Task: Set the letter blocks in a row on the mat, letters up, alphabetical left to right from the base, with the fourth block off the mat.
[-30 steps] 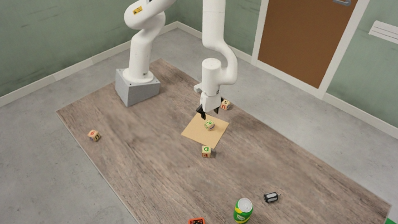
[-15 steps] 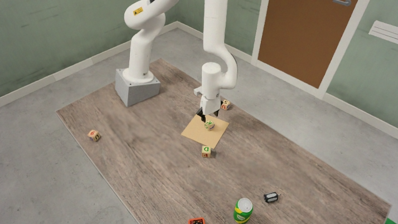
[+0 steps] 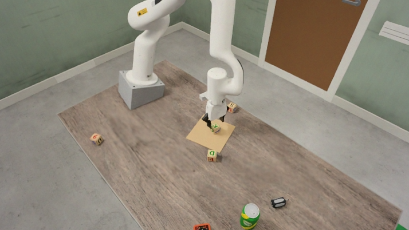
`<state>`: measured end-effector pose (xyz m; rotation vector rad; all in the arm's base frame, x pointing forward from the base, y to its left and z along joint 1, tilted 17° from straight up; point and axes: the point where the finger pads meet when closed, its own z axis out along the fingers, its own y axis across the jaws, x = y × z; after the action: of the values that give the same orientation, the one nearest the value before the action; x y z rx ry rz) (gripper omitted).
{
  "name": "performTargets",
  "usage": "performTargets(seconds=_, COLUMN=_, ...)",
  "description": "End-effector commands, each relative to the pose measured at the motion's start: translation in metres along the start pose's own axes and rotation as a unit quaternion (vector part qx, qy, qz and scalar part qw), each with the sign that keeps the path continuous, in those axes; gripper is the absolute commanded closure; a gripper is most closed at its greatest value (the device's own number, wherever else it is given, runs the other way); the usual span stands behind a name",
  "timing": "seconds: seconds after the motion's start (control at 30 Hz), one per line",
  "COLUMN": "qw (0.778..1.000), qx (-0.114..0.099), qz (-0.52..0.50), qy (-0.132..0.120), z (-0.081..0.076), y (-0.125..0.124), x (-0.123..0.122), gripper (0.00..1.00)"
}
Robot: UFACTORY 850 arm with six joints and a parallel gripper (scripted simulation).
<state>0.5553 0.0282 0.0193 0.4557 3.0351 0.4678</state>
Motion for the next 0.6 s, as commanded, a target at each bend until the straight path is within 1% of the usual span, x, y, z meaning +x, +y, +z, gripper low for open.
performTargets(seconds=0.0, qw=1.000, qx=0.000, qz=0.000, qy=-0.001, z=0.0023, y=0.0004, x=-0.0010, gripper=0.16)
performTargets(seconds=0.57, qw=1.000, qx=0.000, qz=0.000, qy=-0.001, z=0.0048, y=0.0005, x=-0.0010, gripper=0.16)
